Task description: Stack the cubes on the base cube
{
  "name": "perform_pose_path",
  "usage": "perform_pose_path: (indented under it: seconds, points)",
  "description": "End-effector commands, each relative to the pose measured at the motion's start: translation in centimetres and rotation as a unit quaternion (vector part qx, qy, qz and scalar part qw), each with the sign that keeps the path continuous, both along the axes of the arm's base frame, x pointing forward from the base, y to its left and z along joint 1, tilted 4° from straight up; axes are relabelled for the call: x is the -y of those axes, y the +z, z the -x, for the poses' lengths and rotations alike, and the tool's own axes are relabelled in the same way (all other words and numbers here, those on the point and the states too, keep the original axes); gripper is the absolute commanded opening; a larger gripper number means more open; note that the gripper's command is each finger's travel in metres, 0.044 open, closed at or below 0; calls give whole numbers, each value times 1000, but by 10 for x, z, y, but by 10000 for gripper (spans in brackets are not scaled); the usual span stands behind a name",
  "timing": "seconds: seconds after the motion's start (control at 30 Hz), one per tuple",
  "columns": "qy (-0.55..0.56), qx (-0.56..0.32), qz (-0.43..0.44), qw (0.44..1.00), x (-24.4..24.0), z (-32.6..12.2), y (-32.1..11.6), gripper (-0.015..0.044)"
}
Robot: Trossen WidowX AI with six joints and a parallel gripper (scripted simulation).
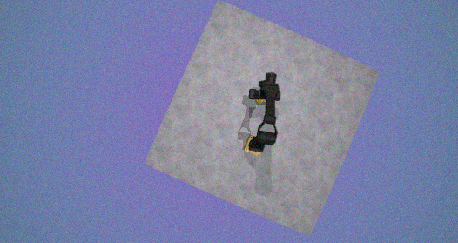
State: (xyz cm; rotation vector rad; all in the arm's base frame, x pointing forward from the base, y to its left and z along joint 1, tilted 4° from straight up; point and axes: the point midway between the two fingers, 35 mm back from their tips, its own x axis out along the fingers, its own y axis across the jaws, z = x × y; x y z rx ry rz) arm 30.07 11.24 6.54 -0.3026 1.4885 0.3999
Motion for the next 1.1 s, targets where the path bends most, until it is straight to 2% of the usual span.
perform_pose_path:
  seconds: [0.0,0.3,0.6,0.87,1.07]
  points:
    - [47,4,3,999,17,5,5,265]
    - [214,16,11,977,65,24,17,265]
    - [371,27,19,928,104,50,26,265]
    - [383,27,20,923,107,52,25,265]
    - [383,27,20,923,104,49,-23,265]
